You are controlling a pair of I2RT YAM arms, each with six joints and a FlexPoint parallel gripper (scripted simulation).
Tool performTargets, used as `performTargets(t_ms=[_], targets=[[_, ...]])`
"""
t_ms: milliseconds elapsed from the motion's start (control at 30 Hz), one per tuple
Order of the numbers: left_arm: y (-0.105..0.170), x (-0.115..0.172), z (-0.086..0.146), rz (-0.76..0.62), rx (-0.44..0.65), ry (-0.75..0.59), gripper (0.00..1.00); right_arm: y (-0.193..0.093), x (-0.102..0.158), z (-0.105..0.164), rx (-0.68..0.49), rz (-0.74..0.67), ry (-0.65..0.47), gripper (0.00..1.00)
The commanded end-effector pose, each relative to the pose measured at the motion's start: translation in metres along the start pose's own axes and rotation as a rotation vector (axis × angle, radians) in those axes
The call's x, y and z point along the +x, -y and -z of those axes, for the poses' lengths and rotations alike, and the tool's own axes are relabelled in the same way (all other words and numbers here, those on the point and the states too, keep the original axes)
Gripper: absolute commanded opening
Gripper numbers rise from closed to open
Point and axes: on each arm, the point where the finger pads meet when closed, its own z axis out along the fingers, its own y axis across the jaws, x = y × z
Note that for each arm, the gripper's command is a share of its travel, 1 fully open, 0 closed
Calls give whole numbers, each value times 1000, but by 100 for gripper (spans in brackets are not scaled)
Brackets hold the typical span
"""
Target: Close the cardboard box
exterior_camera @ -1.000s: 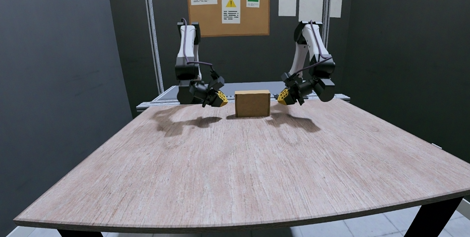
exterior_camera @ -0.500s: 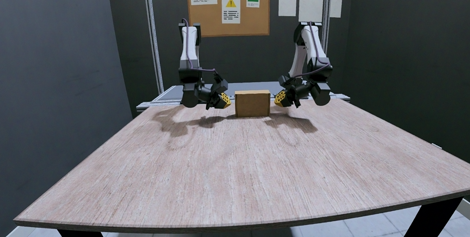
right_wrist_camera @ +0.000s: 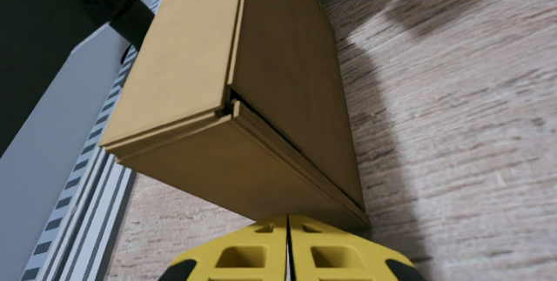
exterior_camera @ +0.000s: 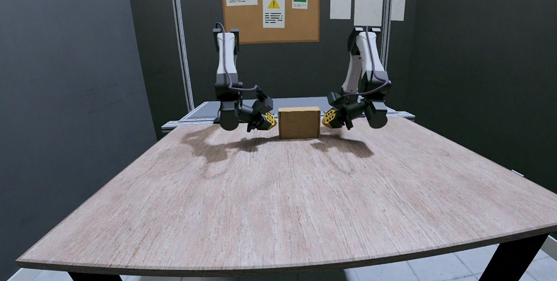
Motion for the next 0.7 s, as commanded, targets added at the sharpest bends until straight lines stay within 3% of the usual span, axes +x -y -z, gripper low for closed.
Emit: performTargets(t_ms=[0,667], targets=[[0,-5,-4,-10,7,6,0,2,-2,-2,0,-1,11,0],[2,-10,-4,-29,-4,8,0,-3,-4,-3,3,7,11,0]])
